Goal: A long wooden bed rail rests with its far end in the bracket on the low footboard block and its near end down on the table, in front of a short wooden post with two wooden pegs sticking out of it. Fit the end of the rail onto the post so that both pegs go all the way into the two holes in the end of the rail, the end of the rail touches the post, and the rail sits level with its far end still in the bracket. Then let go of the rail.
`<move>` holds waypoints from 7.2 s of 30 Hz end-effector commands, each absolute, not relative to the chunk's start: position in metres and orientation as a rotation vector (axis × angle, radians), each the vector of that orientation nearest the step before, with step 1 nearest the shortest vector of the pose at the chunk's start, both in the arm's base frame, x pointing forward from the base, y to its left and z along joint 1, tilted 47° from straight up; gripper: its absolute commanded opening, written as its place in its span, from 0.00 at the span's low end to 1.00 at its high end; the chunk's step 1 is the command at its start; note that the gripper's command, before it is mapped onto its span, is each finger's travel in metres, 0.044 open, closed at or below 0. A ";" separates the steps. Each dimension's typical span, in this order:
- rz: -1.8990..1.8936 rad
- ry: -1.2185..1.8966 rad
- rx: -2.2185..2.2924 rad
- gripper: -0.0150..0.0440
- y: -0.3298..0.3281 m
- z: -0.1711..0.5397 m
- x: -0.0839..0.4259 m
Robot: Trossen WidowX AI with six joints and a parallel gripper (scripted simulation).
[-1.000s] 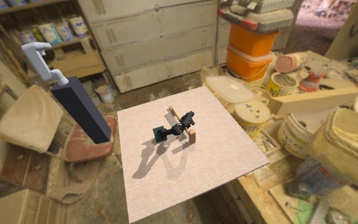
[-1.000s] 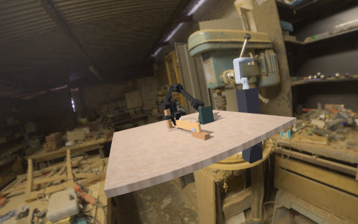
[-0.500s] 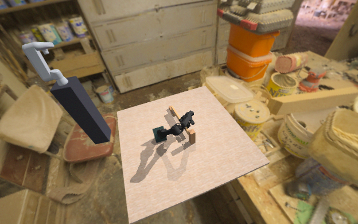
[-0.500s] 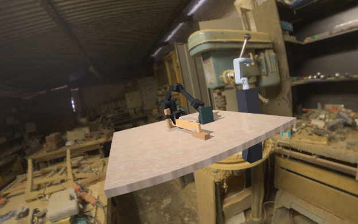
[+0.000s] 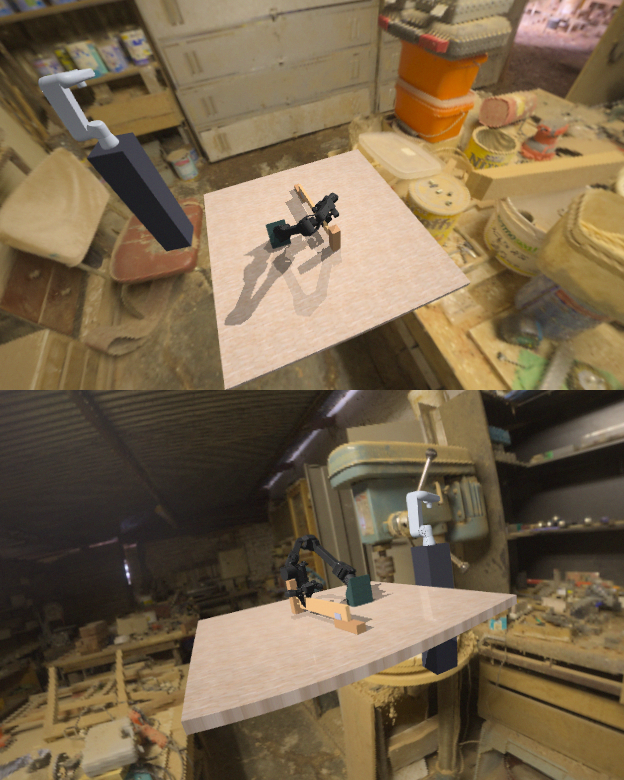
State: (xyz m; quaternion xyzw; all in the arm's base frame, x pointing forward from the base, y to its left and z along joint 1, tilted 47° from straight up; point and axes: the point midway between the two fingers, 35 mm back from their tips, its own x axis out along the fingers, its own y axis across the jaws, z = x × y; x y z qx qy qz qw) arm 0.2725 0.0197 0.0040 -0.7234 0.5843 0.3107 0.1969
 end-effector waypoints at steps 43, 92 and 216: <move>0.880 1.625 -2.021 0.25 0.020 0.005 0.272; 0.880 1.625 -2.022 0.25 0.011 0.016 0.276; 0.877 1.632 -2.019 1.00 -0.011 0.039 0.282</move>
